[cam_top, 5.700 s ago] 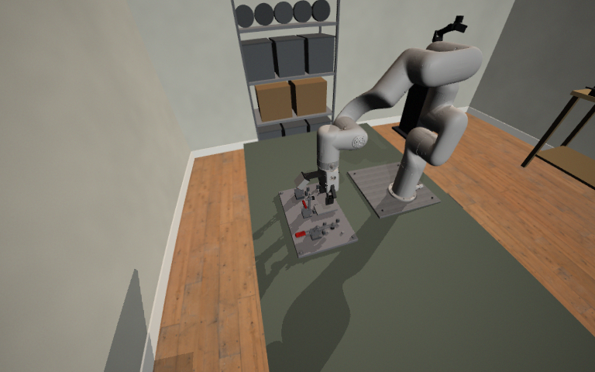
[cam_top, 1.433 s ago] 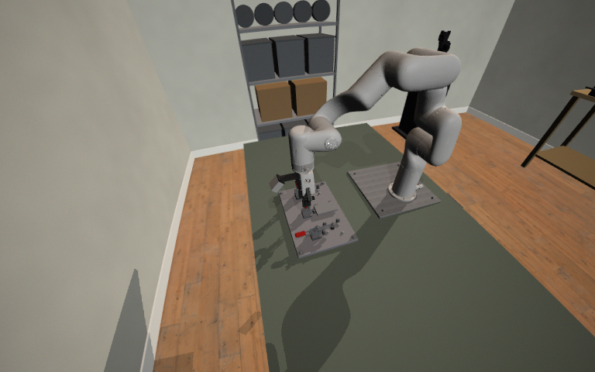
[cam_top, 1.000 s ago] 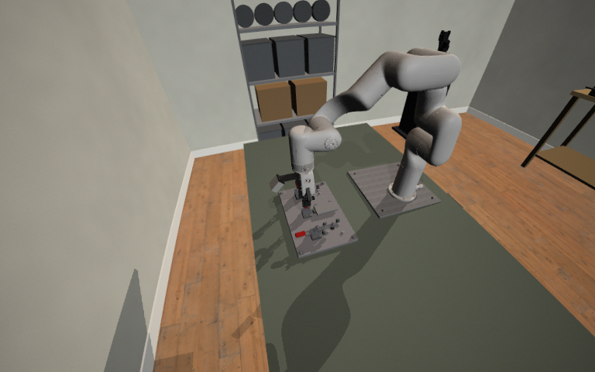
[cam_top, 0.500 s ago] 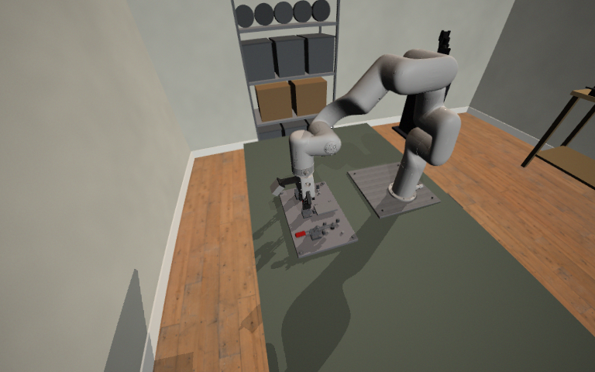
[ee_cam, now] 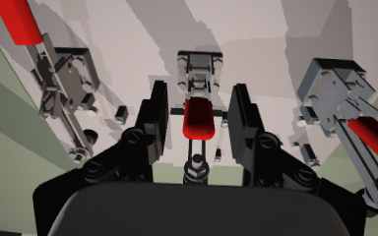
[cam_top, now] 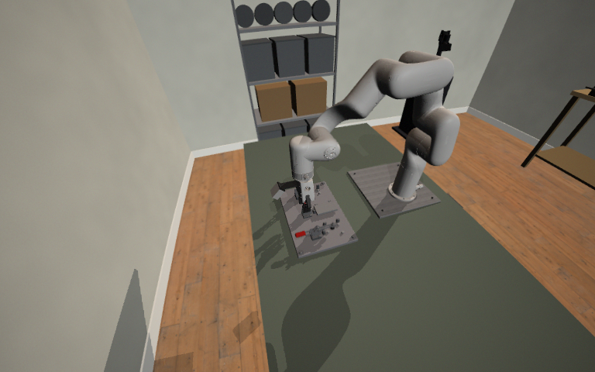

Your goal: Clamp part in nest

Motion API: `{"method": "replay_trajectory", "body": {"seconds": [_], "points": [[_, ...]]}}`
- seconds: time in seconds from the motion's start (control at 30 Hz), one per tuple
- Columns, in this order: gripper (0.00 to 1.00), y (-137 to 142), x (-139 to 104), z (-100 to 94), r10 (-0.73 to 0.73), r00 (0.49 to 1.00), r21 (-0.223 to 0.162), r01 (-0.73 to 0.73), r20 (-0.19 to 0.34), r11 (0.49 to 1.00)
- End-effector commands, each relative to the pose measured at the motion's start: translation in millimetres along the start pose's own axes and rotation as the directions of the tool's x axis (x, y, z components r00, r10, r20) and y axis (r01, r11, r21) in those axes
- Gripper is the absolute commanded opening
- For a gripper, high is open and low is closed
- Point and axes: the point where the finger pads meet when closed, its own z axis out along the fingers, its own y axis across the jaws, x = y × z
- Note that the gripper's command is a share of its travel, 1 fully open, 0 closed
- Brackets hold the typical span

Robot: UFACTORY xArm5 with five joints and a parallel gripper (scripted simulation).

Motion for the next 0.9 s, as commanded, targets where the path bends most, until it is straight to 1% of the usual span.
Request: {"method": "replay_trajectory", "body": {"seconds": [0.0, 0.27, 0.3, 0.87], "points": [[0.47, 0.0, 1.3, -1.1, 0.0, 1.0, 0.0, 0.0, -0.004, 1.0], [0.47, 0.0, 1.3, -1.1, 0.0, 1.0, 0.0, 0.0, -0.004, 1.0], [0.0, 0.0, 1.3, -1.1, 0.0, 1.0, 0.0, 0.0, -0.004, 1.0], [0.0, 0.0, 1.3, -1.1, 0.0, 1.0, 0.0, 0.0, -0.004, 1.0]]}}
